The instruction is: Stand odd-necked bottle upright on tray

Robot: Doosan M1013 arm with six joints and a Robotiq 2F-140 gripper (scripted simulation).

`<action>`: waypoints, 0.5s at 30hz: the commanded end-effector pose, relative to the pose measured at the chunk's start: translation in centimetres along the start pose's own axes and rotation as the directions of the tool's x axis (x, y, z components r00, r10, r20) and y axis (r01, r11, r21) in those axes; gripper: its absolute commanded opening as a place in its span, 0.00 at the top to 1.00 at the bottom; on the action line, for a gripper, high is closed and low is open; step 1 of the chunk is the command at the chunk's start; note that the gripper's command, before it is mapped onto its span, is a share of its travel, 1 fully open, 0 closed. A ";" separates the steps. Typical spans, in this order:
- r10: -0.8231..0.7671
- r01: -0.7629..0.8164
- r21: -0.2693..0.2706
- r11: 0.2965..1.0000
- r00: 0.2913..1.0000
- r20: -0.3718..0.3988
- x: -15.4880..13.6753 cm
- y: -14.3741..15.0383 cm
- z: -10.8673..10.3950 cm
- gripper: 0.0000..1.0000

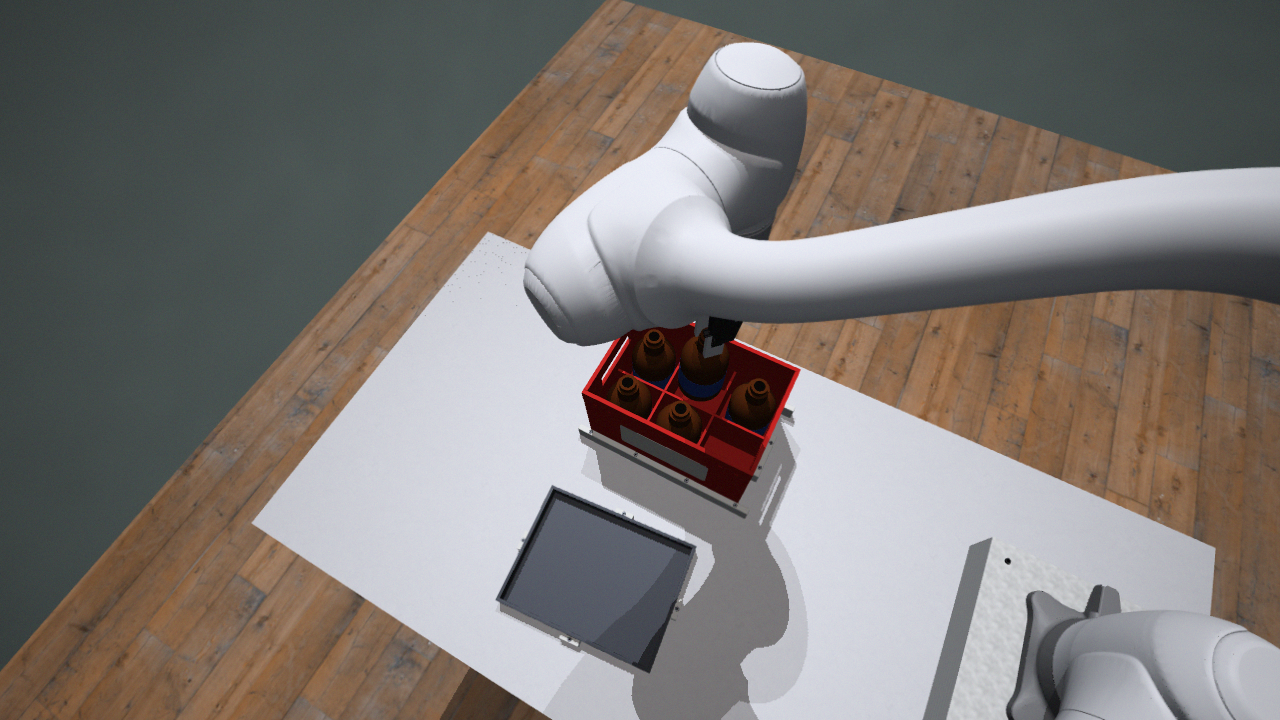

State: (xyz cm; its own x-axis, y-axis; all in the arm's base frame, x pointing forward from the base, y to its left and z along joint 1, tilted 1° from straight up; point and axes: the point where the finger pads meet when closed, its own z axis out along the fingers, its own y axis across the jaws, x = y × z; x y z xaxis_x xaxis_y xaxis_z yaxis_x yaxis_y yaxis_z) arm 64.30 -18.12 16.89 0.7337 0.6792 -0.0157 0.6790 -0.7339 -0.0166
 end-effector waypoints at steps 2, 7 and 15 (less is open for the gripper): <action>0.000 0.000 0.000 1.000 1.000 0.000 0.0 0.0 0.0 1.00; 0.000 0.000 0.000 1.000 1.000 0.000 0.0 0.0 0.0 1.00; 0.000 0.000 0.000 1.000 1.000 0.000 0.0 0.0 -0.2 1.00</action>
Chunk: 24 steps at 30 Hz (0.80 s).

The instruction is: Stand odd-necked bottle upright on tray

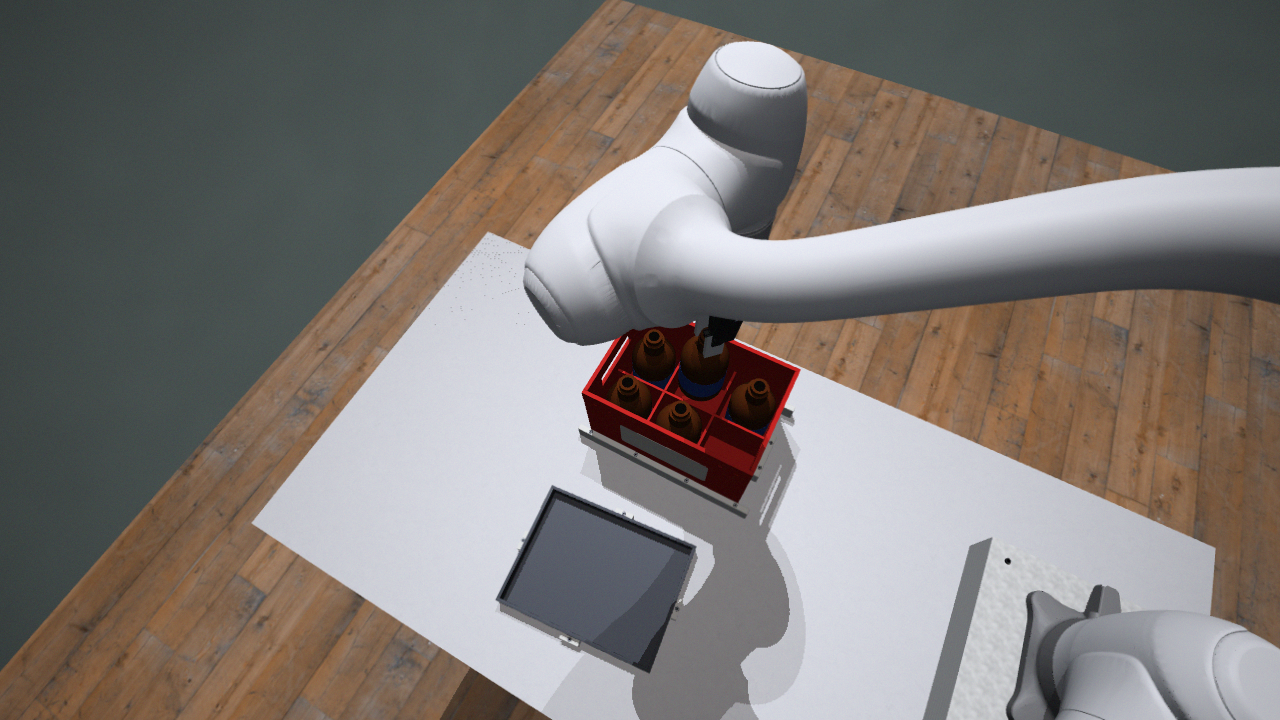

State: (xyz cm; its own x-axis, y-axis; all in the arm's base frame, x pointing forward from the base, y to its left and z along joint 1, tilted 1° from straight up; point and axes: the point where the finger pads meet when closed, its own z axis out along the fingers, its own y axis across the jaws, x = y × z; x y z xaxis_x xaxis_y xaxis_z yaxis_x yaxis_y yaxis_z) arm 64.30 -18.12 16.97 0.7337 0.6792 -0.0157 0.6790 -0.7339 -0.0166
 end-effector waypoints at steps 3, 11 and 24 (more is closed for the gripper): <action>0.000 0.000 0.000 1.000 1.000 0.000 0.0 0.0 -0.1 1.00; 0.000 0.000 0.000 1.000 1.000 0.000 0.0 0.0 -0.7 1.00; 0.000 0.000 0.000 1.000 1.000 0.000 0.0 0.0 -1.9 1.00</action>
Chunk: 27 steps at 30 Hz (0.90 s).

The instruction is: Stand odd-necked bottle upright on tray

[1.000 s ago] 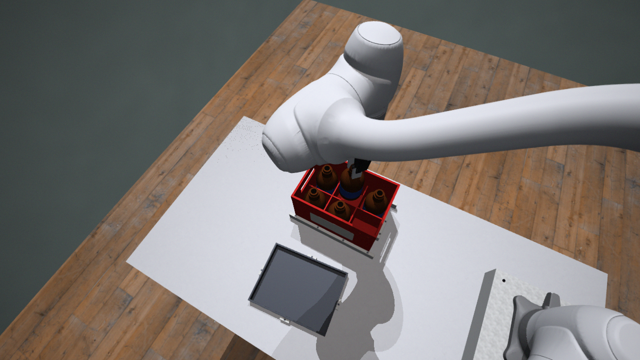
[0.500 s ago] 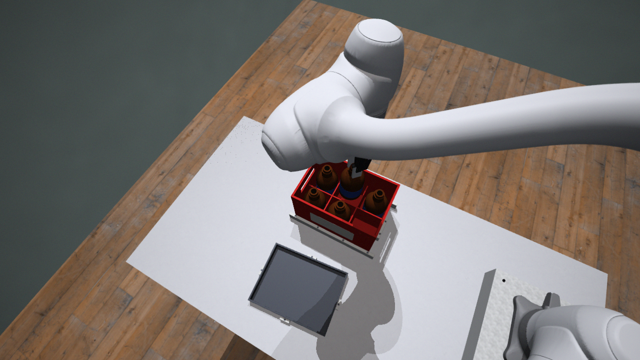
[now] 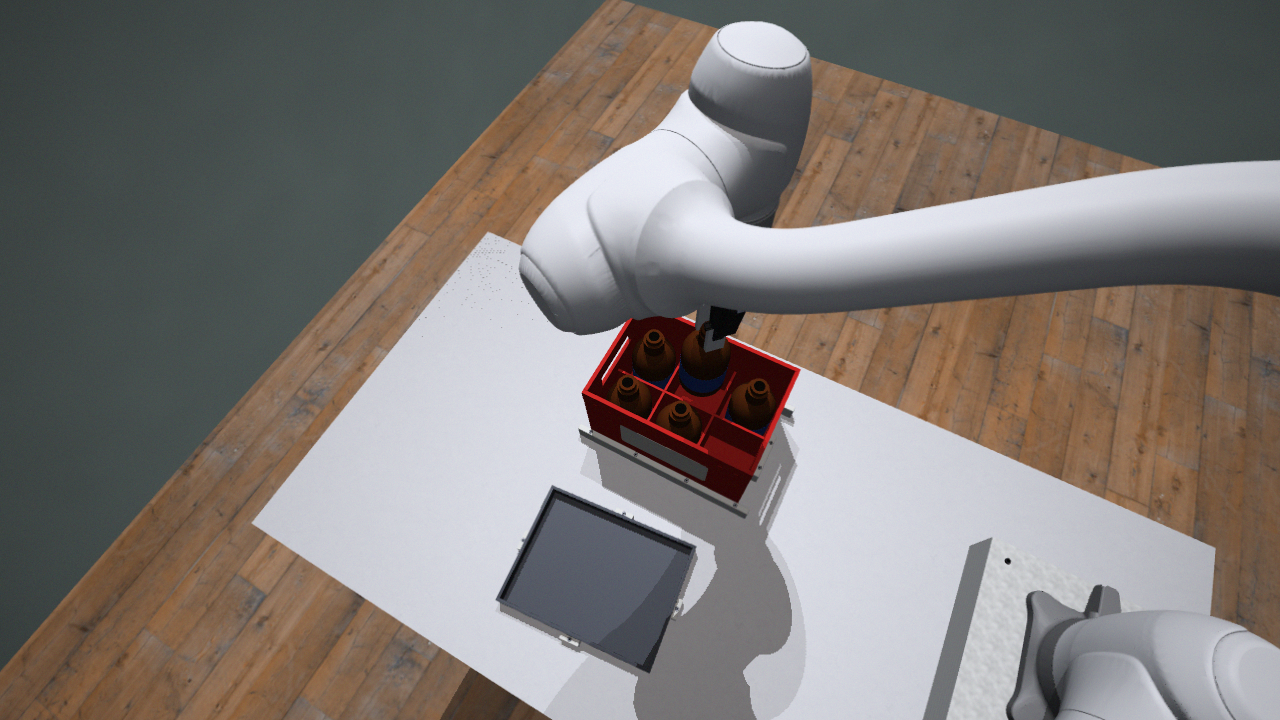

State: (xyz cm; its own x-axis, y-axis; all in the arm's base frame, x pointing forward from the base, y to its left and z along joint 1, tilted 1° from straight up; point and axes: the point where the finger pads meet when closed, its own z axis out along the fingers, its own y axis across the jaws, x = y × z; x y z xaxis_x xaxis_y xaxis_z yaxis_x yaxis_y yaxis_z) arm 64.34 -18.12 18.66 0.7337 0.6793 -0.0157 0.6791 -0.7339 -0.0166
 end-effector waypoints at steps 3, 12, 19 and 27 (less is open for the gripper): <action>0.000 0.000 0.000 1.000 1.000 0.000 0.0 0.0 -0.6 1.00; 0.000 0.000 0.000 1.000 1.000 0.000 0.0 0.0 -1.4 1.00; 0.000 0.000 0.000 1.000 1.000 0.000 0.0 0.0 -2.0 1.00; 0.000 0.000 0.000 1.000 1.000 0.000 0.0 0.0 -2.2 1.00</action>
State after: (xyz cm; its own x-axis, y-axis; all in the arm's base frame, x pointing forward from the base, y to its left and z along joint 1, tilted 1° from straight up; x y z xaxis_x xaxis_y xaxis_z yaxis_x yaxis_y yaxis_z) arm 64.39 -18.12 20.83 0.7337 0.6793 -0.0157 0.6790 -0.7339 -0.0166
